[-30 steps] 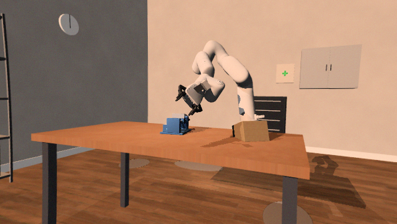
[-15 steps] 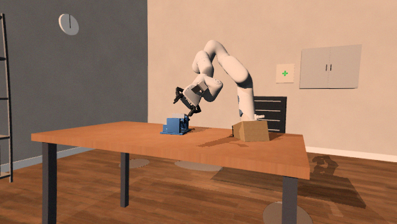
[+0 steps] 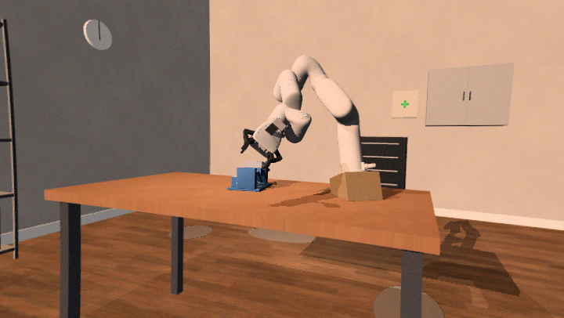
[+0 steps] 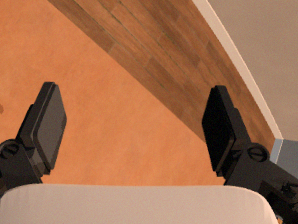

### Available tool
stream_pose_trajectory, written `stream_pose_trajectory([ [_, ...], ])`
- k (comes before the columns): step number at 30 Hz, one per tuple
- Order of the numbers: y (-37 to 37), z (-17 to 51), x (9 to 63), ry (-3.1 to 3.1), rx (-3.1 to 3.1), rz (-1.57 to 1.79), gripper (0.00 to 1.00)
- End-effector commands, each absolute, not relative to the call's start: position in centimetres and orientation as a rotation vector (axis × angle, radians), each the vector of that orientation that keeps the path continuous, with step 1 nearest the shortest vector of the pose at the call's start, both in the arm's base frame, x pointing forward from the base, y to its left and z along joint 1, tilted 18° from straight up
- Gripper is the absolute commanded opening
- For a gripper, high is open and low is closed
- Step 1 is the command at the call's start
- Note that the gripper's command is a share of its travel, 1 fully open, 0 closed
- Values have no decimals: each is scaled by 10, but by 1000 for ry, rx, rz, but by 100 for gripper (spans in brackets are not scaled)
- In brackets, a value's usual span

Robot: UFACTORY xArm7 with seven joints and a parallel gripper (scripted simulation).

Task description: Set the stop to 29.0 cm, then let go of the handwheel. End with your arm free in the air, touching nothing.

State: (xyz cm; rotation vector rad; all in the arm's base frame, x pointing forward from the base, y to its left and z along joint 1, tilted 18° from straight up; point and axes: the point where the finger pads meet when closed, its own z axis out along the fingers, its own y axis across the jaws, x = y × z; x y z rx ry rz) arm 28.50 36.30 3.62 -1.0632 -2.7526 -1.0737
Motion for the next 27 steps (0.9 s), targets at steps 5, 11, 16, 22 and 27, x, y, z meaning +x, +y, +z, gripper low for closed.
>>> stream_pose_trajectory([
  [5,343,32,314,-2710,-1276,-958,100],
  [11,343,32,314,-2710,-1276,-958,100],
  [16,343,32,314,-2710,-1276,-958,100],
  [22,316,30,343,-2634,-1514,-839,100],
  [27,316,30,343,-2634,-1514,-839,100],
])
